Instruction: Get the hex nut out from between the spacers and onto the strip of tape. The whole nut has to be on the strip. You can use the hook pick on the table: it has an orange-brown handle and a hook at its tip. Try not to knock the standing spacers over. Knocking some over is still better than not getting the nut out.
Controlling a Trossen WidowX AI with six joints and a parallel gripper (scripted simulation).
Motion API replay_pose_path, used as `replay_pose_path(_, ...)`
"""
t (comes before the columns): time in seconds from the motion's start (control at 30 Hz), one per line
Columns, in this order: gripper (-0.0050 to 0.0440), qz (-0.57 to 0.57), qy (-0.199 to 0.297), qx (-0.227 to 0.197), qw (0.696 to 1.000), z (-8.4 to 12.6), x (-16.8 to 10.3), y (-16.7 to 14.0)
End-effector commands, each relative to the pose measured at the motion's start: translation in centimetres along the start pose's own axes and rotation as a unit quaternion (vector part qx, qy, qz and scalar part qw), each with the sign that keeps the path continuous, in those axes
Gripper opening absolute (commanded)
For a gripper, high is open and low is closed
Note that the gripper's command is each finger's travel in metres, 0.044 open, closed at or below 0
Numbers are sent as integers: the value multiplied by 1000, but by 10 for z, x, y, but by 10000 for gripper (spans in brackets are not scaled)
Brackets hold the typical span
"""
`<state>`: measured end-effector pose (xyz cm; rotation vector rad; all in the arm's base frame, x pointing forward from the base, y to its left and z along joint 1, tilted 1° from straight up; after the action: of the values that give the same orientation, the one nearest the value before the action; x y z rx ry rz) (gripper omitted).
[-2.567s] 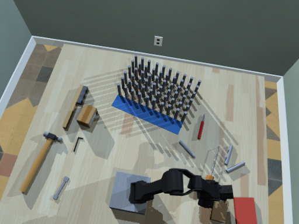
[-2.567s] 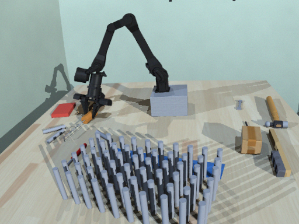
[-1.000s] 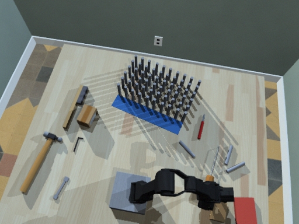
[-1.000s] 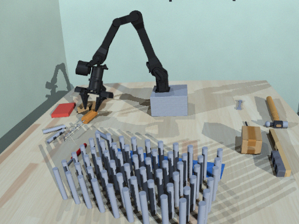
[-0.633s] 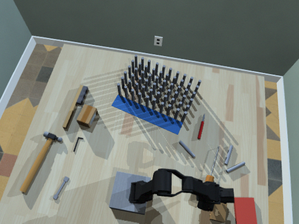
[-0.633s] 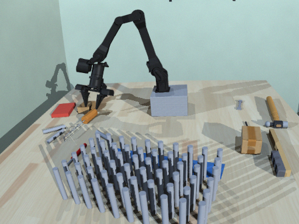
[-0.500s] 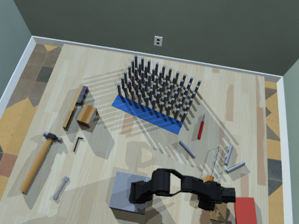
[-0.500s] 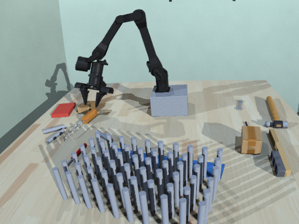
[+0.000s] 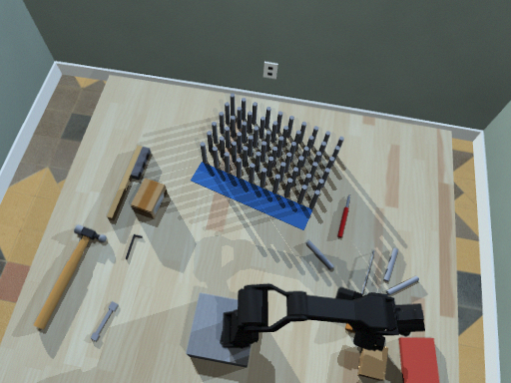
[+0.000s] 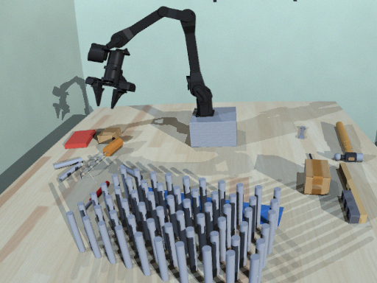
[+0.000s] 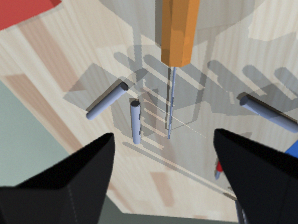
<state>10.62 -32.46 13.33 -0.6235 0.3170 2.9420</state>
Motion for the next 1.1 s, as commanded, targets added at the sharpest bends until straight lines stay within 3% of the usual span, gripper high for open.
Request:
replay_pose_path(0.0, 280, 1, 4, 10, 1000, 20, -11, 6)
replay_pose_path(0.17, 400, 1, 4, 10, 1000, 20, -11, 6)
replay_pose_path(0.73, 400, 0, 2, 4, 1000, 17, -8, 4)
replay_pose_path(1.0, 400, 96, 4, -6, 995, 1, -25, -11)
replay_pose_path(1.07, 400, 169, 8, -12, 986, -9, -39, -22)
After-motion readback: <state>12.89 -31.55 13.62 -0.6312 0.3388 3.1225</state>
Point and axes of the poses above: the point midway between the two fingers, 35 mm back from their tips, its own z axis back along the fingers, its own y axis across the jaws, x = y × z, the point moved 2 cm from there along z, back along the fingers, and after that the axes turned 1 degree about z, right-handed, at the moved point
